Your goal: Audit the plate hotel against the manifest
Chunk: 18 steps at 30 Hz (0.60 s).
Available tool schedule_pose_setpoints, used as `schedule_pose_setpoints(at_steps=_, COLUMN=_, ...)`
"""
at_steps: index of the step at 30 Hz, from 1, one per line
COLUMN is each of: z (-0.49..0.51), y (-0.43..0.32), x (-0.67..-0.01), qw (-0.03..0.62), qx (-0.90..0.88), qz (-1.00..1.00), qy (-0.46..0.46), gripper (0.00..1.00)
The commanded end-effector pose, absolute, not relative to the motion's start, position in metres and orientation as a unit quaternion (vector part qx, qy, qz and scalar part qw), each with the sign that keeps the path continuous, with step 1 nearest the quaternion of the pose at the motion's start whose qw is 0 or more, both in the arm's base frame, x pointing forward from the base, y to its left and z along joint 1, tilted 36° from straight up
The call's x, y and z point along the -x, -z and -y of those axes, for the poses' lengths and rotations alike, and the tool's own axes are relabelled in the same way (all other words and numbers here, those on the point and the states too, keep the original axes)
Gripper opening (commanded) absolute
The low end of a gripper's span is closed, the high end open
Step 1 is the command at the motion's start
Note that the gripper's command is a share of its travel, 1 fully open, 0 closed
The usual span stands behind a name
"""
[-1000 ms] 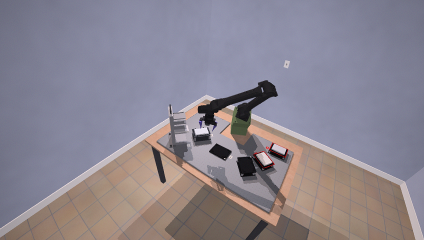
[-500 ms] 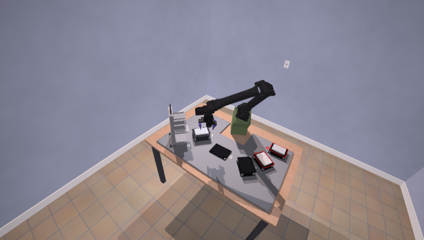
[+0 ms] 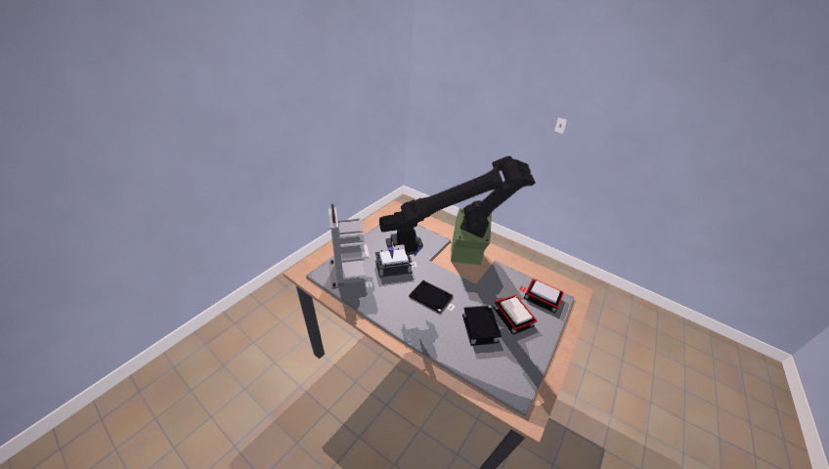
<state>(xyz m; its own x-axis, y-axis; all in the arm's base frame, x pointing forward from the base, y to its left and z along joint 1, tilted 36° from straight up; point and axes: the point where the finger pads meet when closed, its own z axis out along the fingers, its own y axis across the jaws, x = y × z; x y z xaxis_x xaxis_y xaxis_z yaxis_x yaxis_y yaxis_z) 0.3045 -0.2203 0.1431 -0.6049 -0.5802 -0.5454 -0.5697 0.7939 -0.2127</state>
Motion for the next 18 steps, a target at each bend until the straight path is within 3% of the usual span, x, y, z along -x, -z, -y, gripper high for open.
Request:
schedule_pose_setpoints(at_steps=1, z=0.218, y=-0.132, x=-0.314, qw=0.307, qx=0.32, qz=-0.896, qy=0.005, gripper=1.0)
schedule_pose_setpoints(at_steps=18, z=0.207, y=-0.091, x=-0.341, qw=0.307, qx=0.32, qz=-0.896, qy=0.004, gripper=1.0)
